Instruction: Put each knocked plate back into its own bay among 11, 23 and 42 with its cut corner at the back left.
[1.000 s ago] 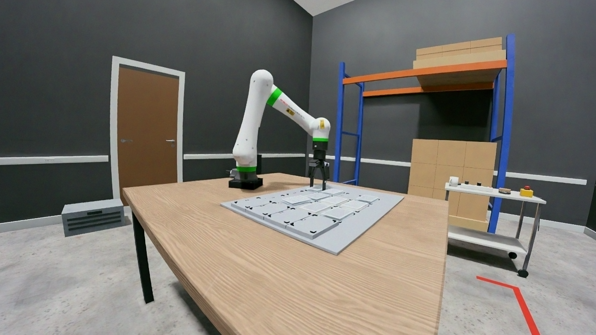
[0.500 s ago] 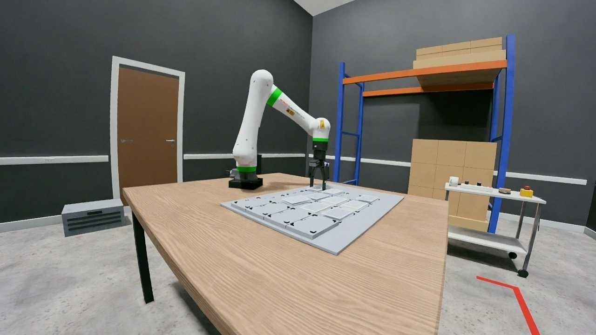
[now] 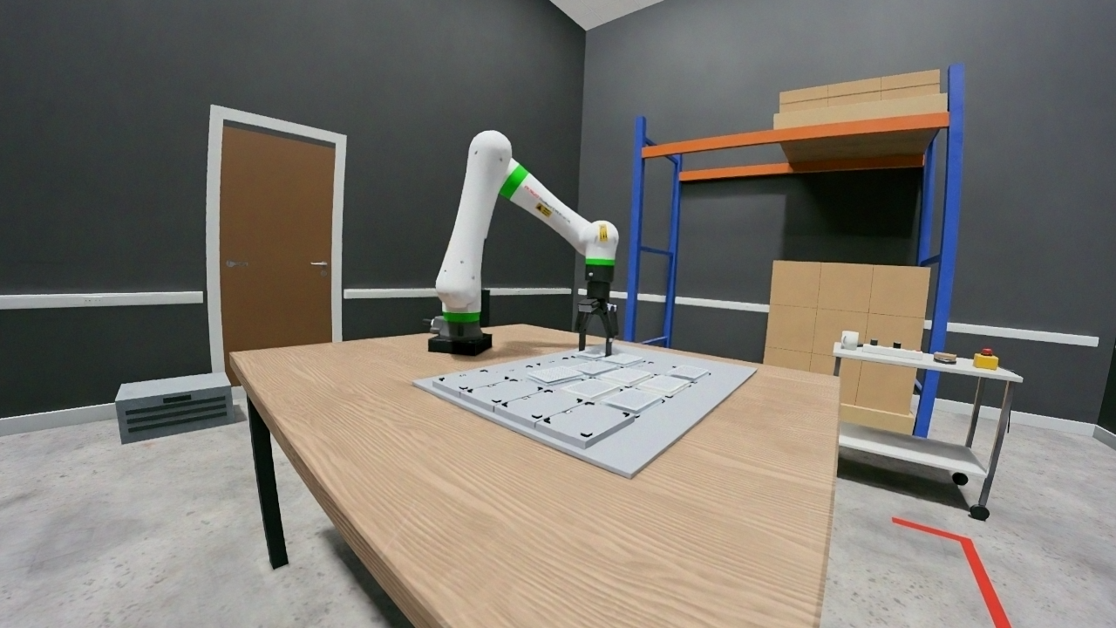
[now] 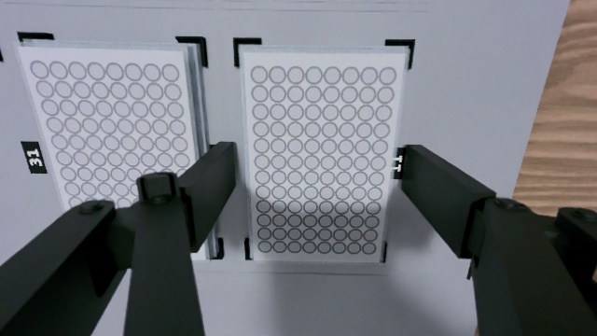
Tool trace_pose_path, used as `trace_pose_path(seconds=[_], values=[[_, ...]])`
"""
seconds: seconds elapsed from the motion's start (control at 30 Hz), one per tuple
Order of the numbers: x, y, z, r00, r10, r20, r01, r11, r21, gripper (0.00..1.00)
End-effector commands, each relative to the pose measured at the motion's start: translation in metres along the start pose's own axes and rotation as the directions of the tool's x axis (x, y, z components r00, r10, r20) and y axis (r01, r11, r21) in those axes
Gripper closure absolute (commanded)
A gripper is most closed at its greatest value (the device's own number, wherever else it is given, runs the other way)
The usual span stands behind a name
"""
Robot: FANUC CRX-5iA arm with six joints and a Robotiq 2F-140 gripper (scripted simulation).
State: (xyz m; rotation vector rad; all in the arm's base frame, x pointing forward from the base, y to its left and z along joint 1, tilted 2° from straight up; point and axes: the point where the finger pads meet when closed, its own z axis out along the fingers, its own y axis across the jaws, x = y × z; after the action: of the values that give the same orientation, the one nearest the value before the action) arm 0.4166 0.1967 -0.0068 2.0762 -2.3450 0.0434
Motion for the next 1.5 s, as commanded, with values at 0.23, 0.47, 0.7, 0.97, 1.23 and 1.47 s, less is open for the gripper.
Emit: trace_pose_path(seconds=[0.23,0.47,0.7,0.97,1.23,1.47], values=[[0.0,-0.001,-0.001,1.0,0.0,0.001,0.0,1.0,0.001,0.3],[0.0,-0.001,-0.001,1.0,0.0,0.001,0.0,1.0,0.001,0.3],[0.0,-0.001,-0.005,1.0,0.0,0.001,0.0,1.0,0.001,0.3],[0.0,-0.001,-0.013,1.0,0.0,0.001,0.0,1.0,0.001,0.3],[0.0,-0.001,-0.023,1.0,0.0,0.001,0.0,1.0,0.002,0.3],[0.0,-0.001,-0.031,1.0,0.0,0.001,0.0,1.0,0.002,0.3]])
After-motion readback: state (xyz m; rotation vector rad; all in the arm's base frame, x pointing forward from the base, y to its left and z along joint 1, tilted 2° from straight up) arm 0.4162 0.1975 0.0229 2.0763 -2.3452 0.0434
